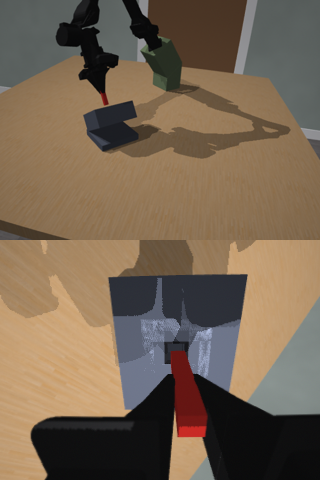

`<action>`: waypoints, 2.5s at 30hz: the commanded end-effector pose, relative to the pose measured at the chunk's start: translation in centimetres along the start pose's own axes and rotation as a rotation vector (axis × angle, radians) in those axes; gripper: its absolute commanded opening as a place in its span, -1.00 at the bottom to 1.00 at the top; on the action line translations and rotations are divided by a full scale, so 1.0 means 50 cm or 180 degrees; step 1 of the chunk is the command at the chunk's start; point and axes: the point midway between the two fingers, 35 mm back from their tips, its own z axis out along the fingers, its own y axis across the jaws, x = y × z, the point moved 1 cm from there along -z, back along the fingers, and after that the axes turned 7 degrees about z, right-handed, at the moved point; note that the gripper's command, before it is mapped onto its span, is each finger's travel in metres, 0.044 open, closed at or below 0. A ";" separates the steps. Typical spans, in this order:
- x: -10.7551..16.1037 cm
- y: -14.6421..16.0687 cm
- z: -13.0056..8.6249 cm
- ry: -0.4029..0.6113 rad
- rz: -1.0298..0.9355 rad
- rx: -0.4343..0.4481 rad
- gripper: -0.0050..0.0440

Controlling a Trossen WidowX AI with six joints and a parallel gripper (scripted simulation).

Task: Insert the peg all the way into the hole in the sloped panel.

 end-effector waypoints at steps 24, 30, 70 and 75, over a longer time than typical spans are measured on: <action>0.004 -0.002 0.009 0.0080 -0.0026 0.0040 -0.80; 0.004 -0.002 0.009 0.0080 -0.0026 0.0040 -0.80; 0.004 -0.003 0.015 0.0080 -0.0026 0.0040 -0.80; 0.004 -0.003 0.016 0.0080 -0.0026 0.0041 -0.80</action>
